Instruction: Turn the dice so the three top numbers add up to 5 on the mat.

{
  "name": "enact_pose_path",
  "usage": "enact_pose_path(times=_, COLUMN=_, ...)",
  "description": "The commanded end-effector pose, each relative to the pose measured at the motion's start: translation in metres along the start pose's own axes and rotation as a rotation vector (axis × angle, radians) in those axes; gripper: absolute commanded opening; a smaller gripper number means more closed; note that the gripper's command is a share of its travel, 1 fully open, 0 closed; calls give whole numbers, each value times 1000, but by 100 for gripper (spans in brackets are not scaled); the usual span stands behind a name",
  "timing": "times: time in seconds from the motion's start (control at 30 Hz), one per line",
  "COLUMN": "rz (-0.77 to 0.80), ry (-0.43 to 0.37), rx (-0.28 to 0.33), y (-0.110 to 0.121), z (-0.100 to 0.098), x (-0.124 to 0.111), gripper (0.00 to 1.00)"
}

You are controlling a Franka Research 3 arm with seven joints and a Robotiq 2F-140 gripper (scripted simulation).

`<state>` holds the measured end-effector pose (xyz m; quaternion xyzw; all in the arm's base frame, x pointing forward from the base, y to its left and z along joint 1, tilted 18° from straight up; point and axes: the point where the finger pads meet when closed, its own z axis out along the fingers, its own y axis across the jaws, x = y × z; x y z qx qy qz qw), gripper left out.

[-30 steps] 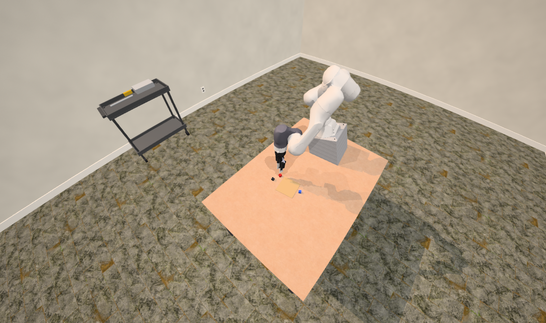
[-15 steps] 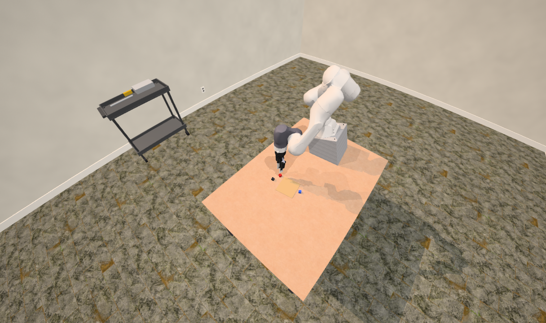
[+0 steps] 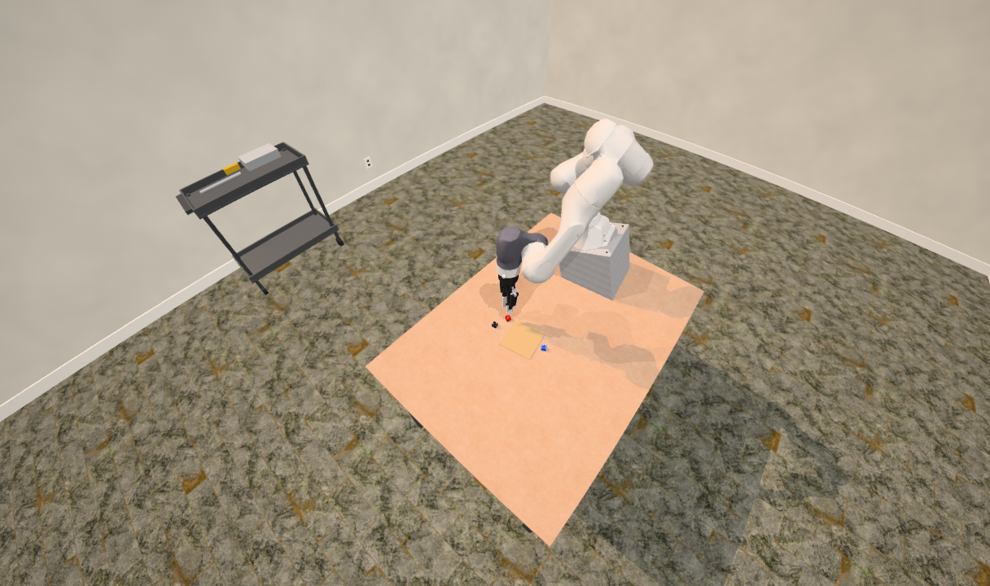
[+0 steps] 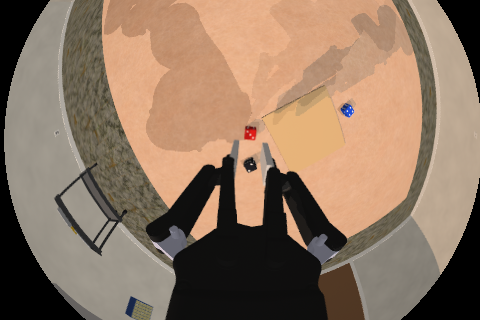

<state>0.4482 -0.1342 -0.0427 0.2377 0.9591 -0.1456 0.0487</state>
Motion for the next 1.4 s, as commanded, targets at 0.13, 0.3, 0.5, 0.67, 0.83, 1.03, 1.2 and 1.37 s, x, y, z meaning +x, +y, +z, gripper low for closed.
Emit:
enact_pose_path(times=0.13, rz=1, ry=-2, rx=0, y=0, z=8, x=-1, gripper=21)
enact_pose_path(times=0.3, rz=1, ry=-2, rx=0, y=0, z=14, x=-1, gripper=21)
enact_pose_path(times=0.5, rz=1, ry=-2, rx=0, y=0, z=22, x=-1, gripper=21)
enact_pose_path(times=0.67, rz=1, ry=-2, rx=0, y=0, z=30, x=0, gripper=21)
enact_pose_path(times=0.83, rz=1, ry=-2, rx=0, y=0, z=37, x=0, gripper=21)
enact_pose_path(times=1.03, rz=1, ry=-2, rx=0, y=0, z=42, x=0, gripper=21)
enact_pose_path(times=1.2, rz=1, ry=-2, rx=0, y=0, z=47, x=0, gripper=21)
enact_pose_path(times=1.37, rz=1, ry=-2, rx=0, y=0, z=49, x=0, gripper=21)
